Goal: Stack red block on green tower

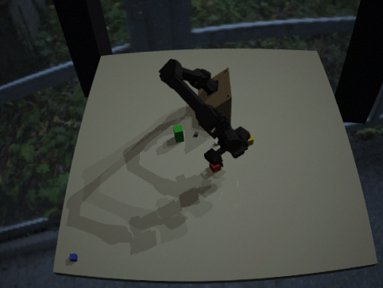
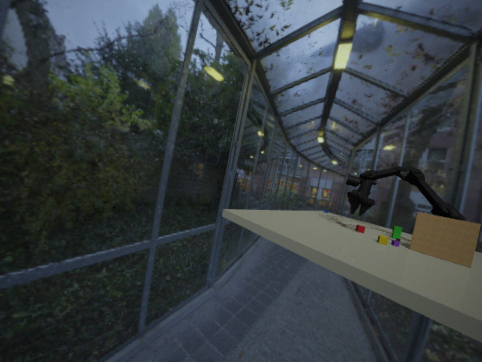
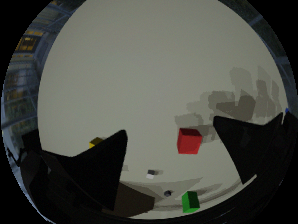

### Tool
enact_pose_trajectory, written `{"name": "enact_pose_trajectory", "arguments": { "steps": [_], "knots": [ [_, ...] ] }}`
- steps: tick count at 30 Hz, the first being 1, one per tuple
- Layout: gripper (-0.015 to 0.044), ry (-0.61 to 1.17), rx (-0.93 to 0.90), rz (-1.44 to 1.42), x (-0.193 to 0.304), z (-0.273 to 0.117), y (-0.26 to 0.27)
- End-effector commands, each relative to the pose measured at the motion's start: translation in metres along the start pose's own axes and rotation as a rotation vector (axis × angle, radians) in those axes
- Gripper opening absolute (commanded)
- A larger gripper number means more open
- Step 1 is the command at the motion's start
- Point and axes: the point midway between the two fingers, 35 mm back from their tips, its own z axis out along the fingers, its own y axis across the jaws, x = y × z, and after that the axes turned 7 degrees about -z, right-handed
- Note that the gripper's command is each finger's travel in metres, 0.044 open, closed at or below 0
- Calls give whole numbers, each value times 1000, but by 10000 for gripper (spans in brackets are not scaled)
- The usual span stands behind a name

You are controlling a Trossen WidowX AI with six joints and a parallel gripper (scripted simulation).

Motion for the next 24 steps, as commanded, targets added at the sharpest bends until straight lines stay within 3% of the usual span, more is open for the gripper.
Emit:
{"name": "enact_pose_trajectory", "arguments": {
  "steps": [1,10,18,24],
  "knots": [
    [440,101,46,121,33,-9,-12],
    [440,176,90,212,56,-14,-21],
    [440,177,92,212,64,32,-25],
    [440,177,92,212,63,36,-25]
  ]
}}
